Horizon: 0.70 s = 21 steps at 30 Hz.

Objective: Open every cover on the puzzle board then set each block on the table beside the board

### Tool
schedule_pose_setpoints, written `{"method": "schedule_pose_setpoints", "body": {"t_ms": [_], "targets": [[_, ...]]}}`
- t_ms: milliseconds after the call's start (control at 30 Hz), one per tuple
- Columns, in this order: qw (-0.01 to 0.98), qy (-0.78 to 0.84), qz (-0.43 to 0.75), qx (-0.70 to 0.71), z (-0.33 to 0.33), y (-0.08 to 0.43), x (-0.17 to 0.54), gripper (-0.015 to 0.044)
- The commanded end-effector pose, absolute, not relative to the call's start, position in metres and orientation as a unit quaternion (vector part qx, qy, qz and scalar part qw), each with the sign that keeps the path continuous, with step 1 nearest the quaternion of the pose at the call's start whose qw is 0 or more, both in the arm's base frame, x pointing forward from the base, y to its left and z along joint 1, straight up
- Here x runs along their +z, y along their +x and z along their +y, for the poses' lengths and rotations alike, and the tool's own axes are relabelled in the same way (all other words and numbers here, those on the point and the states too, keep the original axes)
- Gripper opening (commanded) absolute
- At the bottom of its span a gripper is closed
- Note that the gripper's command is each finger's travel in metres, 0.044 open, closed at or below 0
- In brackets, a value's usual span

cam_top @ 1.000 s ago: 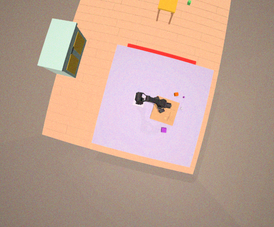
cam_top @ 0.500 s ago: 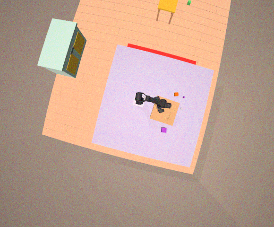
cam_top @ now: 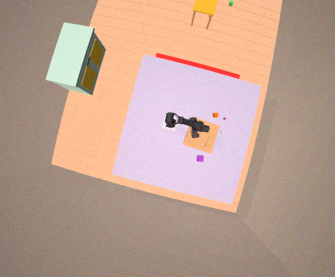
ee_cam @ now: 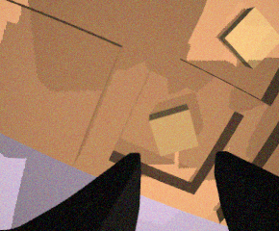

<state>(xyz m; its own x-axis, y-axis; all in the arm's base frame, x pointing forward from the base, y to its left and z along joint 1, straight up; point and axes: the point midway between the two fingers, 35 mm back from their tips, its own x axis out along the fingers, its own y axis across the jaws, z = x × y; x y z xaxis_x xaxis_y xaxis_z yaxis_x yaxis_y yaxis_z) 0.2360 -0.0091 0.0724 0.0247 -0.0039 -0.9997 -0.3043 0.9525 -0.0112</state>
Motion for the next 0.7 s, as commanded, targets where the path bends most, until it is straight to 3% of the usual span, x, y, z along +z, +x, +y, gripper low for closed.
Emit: {"method": "schedule_pose_setpoints", "body": {"t_ms": [0,667], "targets": [[0.711,-0.084,0.693,0.081,-0.0087,0.2362,0.0720,0.0144],[0.716,0.022,0.698,-0.023,-0.0090,0.2360,0.0720,0.0144]]}}
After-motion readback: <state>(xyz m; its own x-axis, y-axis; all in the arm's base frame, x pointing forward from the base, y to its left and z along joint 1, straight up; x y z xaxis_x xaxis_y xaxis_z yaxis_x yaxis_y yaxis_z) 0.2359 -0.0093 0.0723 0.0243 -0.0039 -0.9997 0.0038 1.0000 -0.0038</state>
